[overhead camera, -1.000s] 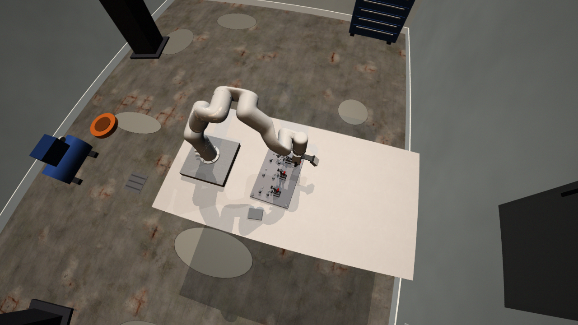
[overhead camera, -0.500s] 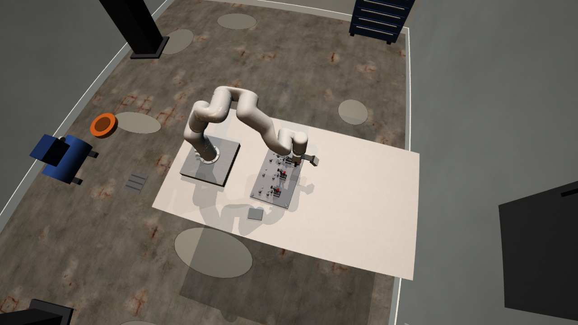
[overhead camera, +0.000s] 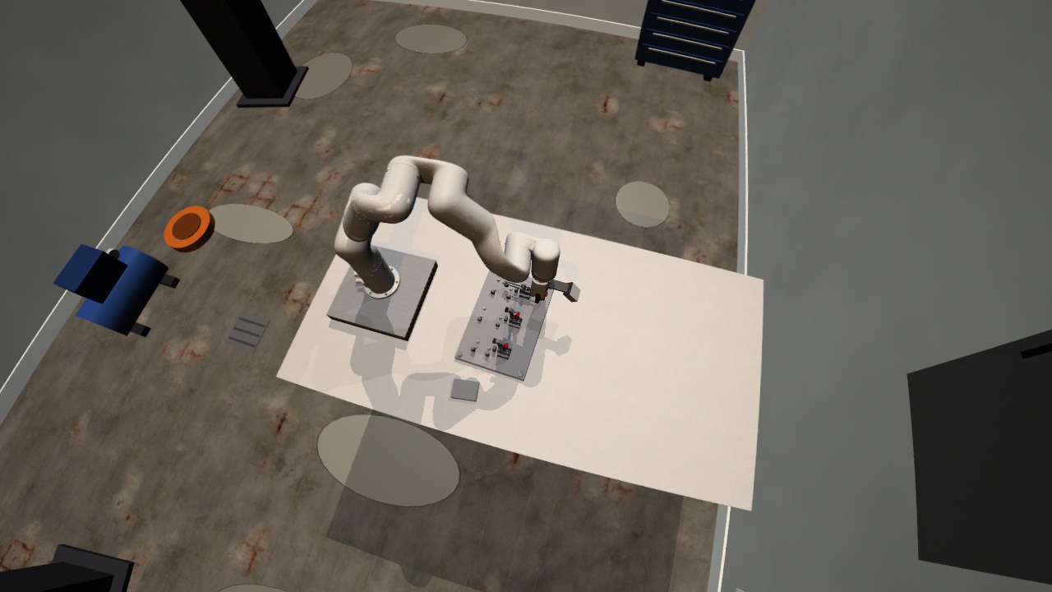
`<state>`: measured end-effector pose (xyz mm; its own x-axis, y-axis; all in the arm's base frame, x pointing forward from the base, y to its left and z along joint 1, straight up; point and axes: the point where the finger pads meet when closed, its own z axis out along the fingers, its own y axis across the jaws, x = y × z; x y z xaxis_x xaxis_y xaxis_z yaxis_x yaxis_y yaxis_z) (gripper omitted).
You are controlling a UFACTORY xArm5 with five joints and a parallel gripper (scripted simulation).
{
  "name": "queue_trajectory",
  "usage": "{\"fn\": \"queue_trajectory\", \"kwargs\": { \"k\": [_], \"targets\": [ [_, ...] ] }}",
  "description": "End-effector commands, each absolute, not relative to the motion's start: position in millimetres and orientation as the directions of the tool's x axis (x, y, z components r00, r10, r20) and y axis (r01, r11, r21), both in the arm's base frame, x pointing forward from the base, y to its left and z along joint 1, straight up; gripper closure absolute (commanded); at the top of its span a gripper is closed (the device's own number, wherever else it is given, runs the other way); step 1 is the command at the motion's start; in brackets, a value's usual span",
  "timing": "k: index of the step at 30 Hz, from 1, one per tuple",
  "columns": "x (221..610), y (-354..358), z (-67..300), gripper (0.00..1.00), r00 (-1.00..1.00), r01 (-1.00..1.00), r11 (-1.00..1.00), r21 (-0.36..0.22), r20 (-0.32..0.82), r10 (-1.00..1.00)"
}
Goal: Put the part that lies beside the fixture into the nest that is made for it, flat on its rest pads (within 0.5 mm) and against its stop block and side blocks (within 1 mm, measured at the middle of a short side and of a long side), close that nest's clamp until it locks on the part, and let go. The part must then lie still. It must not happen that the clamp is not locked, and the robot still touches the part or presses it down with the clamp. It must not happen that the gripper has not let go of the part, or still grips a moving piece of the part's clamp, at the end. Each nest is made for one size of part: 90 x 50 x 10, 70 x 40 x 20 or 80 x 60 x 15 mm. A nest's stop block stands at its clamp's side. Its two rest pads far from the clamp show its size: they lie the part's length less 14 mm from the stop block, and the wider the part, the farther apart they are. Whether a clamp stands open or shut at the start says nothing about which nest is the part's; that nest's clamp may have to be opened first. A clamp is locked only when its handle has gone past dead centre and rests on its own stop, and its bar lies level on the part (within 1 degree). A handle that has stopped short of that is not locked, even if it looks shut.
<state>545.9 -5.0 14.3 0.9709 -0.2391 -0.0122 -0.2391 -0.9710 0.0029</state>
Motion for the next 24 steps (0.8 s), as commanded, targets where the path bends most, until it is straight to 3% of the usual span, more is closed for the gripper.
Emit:
{"fn": "queue_trajectory", "kwargs": {
  "k": [1, 24],
  "targets": [
    [546, -5, 19, 1.0, 0.971, -0.239, -0.971, 0.002, -0.008, -0.239],
    [530, -1, 36, 1.0, 0.971, -0.239, -0.971, 0.002, -0.008, -0.239]
  ]
}}
